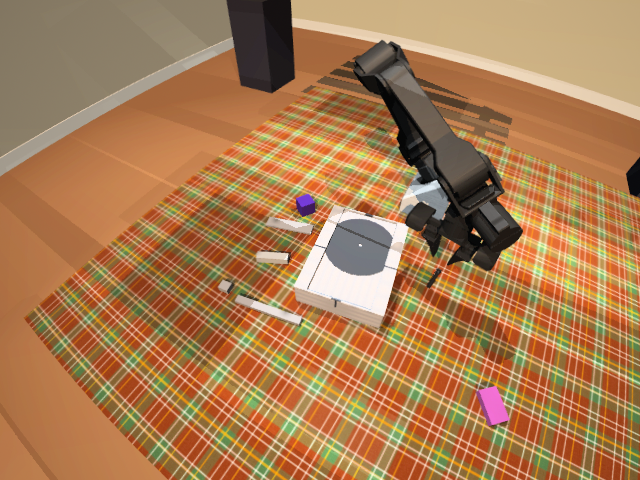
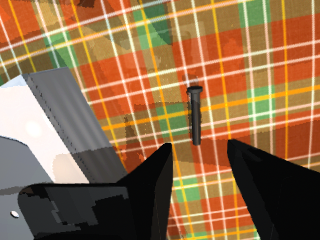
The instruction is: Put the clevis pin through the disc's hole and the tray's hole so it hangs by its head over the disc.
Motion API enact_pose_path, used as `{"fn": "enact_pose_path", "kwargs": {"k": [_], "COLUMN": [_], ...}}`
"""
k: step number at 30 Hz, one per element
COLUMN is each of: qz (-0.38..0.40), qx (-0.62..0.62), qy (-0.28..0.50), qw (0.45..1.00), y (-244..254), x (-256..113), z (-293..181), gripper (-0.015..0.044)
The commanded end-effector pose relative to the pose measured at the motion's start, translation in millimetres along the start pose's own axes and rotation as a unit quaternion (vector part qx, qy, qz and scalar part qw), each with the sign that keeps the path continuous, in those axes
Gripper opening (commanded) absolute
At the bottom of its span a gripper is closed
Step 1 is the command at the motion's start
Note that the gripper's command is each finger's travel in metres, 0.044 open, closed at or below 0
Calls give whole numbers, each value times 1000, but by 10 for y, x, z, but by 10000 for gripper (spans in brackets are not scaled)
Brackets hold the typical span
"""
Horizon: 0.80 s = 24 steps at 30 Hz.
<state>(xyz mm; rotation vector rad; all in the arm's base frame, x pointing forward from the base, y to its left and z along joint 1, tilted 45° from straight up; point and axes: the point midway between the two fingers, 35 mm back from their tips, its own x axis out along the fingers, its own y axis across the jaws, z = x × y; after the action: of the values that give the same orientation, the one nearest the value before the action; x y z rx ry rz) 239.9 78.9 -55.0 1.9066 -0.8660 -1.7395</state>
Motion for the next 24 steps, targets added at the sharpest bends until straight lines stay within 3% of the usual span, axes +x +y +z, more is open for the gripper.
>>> {"fn": "enact_pose_path", "kwargs": {"k": [1, 24], "qz": [3, 4], "qx": [-5, -4], "qy": [0, 0], "qw": [1000, 1000], "y": [-2, -17], "x": [59, 445], "z": [7, 18], "gripper": [160, 160]}}
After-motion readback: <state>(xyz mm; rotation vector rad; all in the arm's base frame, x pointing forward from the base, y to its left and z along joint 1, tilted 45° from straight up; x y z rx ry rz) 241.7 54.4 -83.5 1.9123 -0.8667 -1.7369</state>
